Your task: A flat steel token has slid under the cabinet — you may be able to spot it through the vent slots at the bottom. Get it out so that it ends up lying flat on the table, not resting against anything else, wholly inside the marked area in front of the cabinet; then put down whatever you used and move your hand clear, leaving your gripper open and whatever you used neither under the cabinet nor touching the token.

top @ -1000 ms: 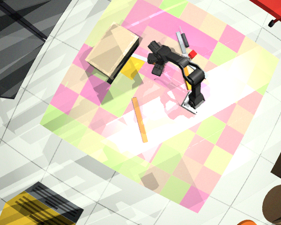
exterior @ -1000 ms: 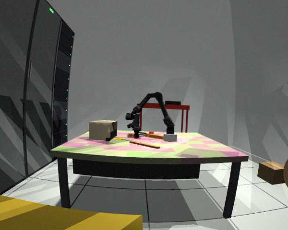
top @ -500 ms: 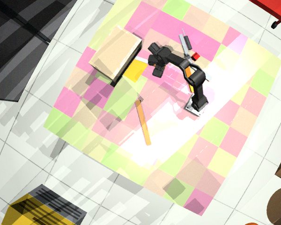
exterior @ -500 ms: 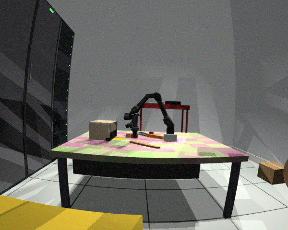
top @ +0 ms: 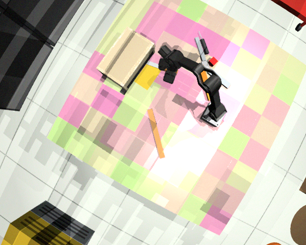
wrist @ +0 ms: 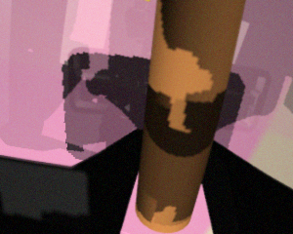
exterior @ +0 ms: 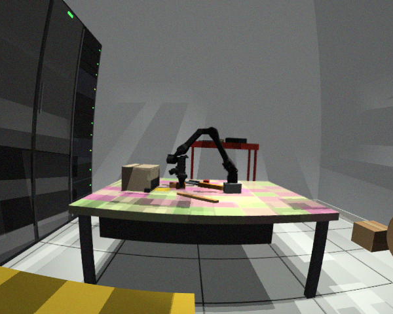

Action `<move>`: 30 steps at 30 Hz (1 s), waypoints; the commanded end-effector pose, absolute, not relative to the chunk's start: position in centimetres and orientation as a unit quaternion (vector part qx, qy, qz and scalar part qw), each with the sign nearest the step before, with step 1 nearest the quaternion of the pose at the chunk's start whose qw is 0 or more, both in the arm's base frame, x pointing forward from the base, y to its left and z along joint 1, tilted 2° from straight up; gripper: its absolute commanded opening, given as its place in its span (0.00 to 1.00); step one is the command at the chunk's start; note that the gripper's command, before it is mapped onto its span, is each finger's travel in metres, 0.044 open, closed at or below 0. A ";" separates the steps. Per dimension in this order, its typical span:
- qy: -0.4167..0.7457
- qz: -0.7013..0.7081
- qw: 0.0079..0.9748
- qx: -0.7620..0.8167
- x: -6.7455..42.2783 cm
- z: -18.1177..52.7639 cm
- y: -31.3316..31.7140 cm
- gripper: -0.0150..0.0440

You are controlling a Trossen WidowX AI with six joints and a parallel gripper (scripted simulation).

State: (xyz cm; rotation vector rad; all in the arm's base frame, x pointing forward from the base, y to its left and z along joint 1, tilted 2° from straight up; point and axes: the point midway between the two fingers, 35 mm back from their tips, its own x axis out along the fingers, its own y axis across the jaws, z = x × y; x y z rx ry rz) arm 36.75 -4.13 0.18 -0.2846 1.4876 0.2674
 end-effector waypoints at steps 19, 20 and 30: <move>0.670 0.121 0.721 -0.128 39.1 0.4 -3.3 0.25; 0.670 0.121 0.721 -0.128 39.2 0.4 -3.2 0.25; 0.670 0.121 0.721 -0.128 40.1 0.5 -2.9 0.25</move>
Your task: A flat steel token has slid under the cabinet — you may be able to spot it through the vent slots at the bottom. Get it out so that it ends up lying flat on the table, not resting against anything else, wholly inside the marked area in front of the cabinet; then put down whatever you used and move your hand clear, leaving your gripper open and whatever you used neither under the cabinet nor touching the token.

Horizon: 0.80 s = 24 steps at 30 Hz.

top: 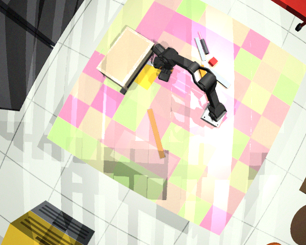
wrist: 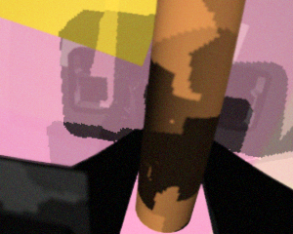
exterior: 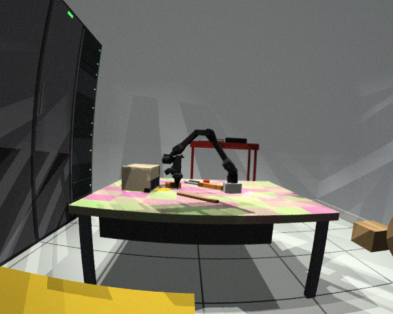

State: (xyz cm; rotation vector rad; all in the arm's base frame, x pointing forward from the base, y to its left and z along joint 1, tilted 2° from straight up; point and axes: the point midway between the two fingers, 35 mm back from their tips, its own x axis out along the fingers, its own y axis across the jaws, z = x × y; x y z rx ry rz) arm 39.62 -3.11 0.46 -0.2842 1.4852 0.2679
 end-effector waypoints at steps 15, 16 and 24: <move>0.670 0.121 0.722 -0.128 41.5 0.7 -2.4 0.25; 0.669 0.121 0.722 -0.128 41.6 0.7 -2.3 0.25; 0.669 0.121 0.722 -0.128 42.2 0.7 -2.0 0.25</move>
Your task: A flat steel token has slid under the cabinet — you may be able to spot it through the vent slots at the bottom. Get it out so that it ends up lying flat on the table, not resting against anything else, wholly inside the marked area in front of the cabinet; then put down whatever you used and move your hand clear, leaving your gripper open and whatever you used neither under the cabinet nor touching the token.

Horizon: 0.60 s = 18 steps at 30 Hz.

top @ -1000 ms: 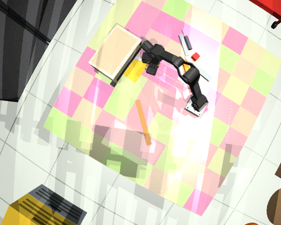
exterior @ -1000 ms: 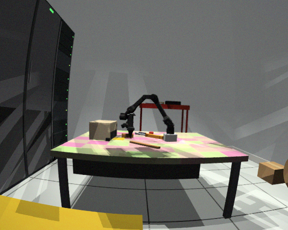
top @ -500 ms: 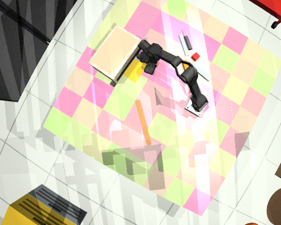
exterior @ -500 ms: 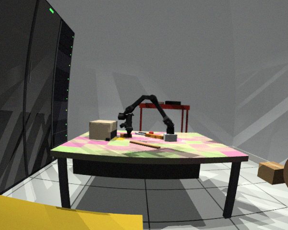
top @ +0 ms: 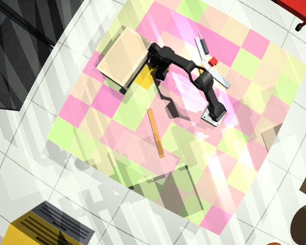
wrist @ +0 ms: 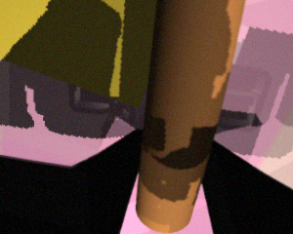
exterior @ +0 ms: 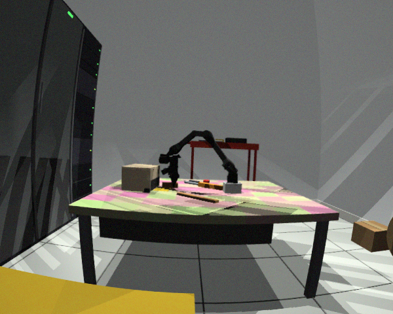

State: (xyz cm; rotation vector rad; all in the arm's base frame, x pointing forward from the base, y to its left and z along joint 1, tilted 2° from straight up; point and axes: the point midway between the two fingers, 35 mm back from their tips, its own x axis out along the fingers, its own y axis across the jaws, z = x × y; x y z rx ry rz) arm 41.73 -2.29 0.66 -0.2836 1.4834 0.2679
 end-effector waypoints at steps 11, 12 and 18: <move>0.669 0.121 0.722 -0.128 42.3 0.6 -1.2 0.25; 0.669 0.121 0.722 -0.128 42.2 0.6 -1.0 0.25; 0.669 0.121 0.722 -0.128 42.0 0.6 -0.6 0.25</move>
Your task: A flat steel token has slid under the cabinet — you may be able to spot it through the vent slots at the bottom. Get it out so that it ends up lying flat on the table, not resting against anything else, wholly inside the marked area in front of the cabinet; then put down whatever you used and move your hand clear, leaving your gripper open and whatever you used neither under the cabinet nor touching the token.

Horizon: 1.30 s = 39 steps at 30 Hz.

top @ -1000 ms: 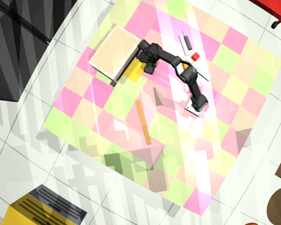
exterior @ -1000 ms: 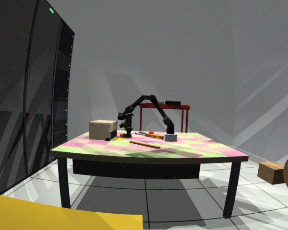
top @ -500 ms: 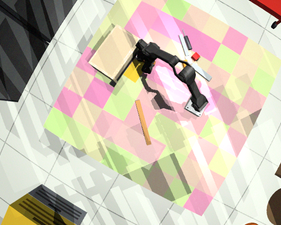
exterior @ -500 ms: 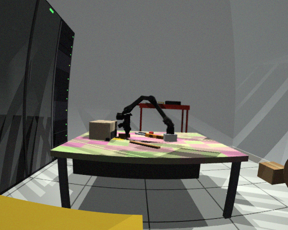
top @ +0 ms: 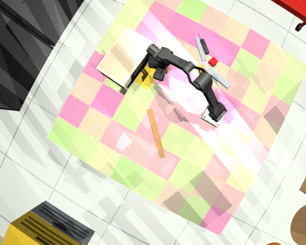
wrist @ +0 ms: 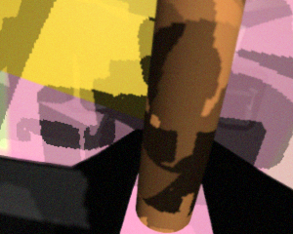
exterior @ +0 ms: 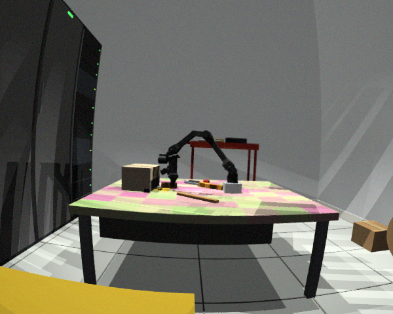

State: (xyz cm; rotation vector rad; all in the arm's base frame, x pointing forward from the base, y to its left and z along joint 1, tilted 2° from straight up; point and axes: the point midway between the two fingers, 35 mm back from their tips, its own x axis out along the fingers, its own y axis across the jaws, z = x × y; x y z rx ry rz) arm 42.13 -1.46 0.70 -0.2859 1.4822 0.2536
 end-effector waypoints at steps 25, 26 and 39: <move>0.669 0.122 0.722 -0.127 41.4 0.5 1.2 0.25; 0.669 0.122 0.722 -0.127 41.4 0.5 1.2 0.25; 0.669 0.122 0.722 -0.127 41.2 0.5 1.2 0.25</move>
